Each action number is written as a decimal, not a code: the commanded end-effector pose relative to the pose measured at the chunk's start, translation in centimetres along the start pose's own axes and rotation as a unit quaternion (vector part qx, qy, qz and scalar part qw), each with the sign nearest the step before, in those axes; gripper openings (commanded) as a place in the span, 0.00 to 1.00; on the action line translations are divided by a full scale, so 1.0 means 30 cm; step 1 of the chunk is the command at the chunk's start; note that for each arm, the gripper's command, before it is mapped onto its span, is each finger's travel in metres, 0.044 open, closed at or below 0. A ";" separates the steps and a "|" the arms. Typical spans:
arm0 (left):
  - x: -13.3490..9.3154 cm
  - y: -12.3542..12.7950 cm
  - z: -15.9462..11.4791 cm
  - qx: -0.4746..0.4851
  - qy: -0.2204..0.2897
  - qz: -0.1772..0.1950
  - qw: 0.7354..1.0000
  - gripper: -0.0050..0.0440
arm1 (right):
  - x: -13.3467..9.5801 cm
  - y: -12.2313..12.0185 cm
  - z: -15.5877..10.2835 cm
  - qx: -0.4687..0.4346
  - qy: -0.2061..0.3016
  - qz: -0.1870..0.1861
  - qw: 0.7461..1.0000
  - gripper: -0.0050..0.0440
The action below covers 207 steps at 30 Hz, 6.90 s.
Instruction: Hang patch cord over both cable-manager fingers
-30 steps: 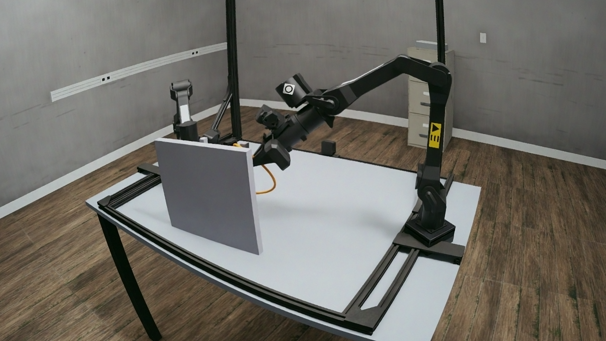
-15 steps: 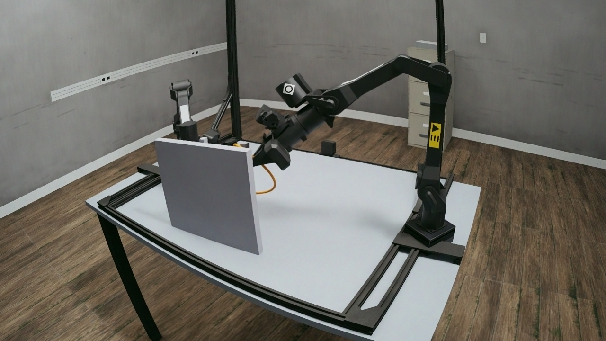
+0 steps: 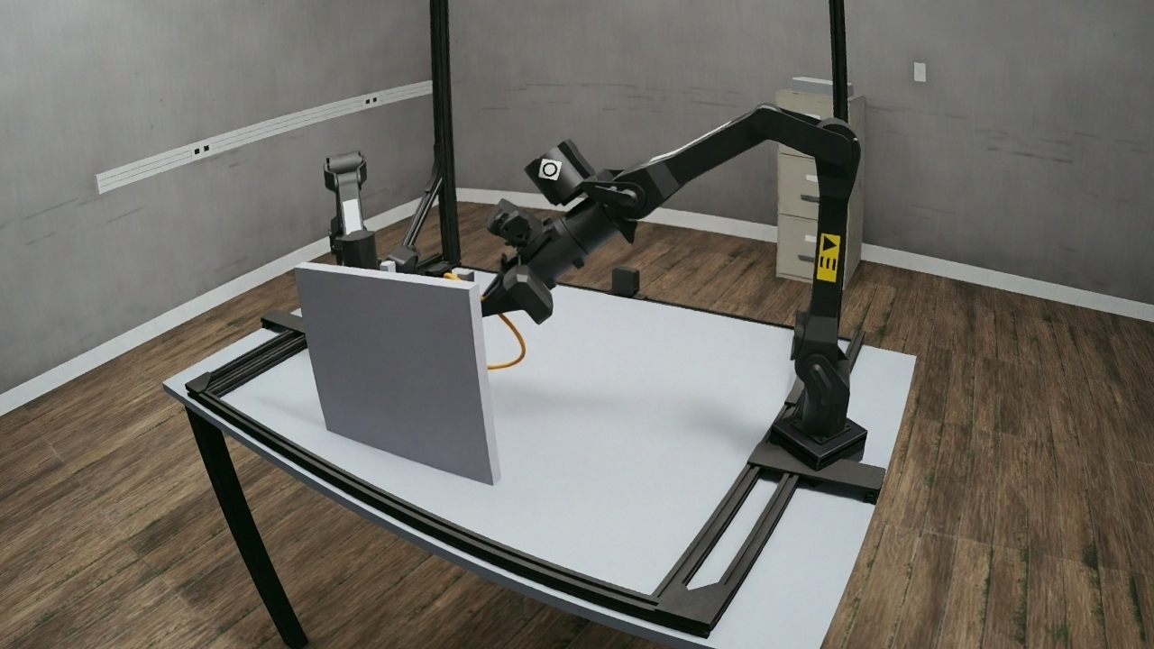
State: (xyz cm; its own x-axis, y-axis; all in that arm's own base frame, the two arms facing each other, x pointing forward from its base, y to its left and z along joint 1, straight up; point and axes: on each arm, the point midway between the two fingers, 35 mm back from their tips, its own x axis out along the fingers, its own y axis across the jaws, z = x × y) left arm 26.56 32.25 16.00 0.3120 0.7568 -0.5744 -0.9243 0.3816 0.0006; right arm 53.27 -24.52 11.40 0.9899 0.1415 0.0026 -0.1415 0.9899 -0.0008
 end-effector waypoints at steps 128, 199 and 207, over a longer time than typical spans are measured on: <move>-0.015 -0.002 0.032 -0.004 -0.012 -0.003 1.000 0.18 | 0.035 -0.001 0.089 -0.004 -0.010 -0.011 1.000 0.15; -0.015 -0.002 0.032 -0.004 -0.012 -0.003 1.000 0.18 | 0.075 0.007 0.108 0.012 0.000 -0.027 1.000 0.15; -0.015 -0.002 0.032 -0.004 -0.012 -0.003 1.000 0.18 | 0.082 0.009 0.111 0.015 0.002 -0.029 0.999 0.15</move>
State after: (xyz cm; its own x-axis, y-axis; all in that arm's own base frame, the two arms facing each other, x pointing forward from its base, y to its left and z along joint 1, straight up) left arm 26.55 32.25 15.98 0.3118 0.7566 -0.5747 -0.9243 0.3816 0.0008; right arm 55.30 -23.95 11.54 0.9952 0.0860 -0.0477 -0.0832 0.9948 0.0580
